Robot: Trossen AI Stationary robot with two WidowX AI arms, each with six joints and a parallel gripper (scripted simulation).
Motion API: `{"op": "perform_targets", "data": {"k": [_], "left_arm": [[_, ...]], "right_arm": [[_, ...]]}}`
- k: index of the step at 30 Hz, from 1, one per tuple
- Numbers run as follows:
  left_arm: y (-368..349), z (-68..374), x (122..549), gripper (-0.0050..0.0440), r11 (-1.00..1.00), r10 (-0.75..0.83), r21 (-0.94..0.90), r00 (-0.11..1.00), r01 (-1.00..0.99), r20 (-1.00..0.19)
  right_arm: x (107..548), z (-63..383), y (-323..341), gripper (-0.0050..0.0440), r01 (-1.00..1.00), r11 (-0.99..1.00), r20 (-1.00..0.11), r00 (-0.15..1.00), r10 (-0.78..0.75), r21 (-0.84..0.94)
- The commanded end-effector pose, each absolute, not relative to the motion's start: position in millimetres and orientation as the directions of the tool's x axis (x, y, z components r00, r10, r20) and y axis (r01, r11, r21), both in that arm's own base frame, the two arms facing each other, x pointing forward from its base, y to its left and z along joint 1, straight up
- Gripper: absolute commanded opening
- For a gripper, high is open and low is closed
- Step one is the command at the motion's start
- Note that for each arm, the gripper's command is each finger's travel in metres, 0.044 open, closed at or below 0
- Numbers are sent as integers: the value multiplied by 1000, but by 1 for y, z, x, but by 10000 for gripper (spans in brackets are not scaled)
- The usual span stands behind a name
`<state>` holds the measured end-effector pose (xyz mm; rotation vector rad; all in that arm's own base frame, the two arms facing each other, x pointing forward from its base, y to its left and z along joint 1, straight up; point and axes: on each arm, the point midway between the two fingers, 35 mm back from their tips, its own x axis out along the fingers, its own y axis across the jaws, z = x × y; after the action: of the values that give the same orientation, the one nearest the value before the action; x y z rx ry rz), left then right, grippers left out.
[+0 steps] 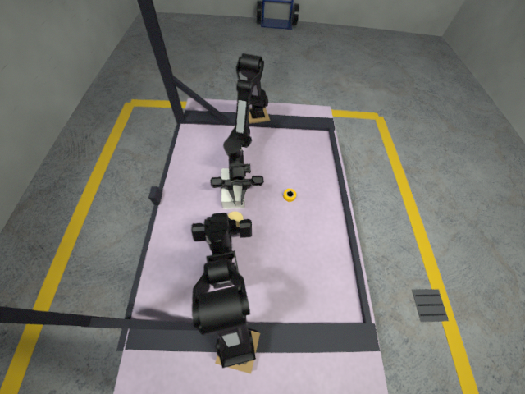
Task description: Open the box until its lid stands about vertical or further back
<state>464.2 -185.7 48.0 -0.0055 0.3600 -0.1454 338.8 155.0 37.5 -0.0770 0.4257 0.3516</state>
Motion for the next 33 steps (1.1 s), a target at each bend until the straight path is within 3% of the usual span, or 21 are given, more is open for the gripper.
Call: {"op": "perform_targets", "data": {"k": [1,22,33], "left_arm": [[-175,19,455,99,991,-125,-7,898,135,-422],[-178,23,457,99,991,-126,-10,902,134,-413],[-178,23,457,99,991,-126,-10,902,134,-413]], "right_arm": [[341,41,157,80,-350,937,-407,855,321,2],[341,41,157,80,-350,937,-407,855,321,2],[395,12,179,80,-321,947,-406,862,303,24]]}}
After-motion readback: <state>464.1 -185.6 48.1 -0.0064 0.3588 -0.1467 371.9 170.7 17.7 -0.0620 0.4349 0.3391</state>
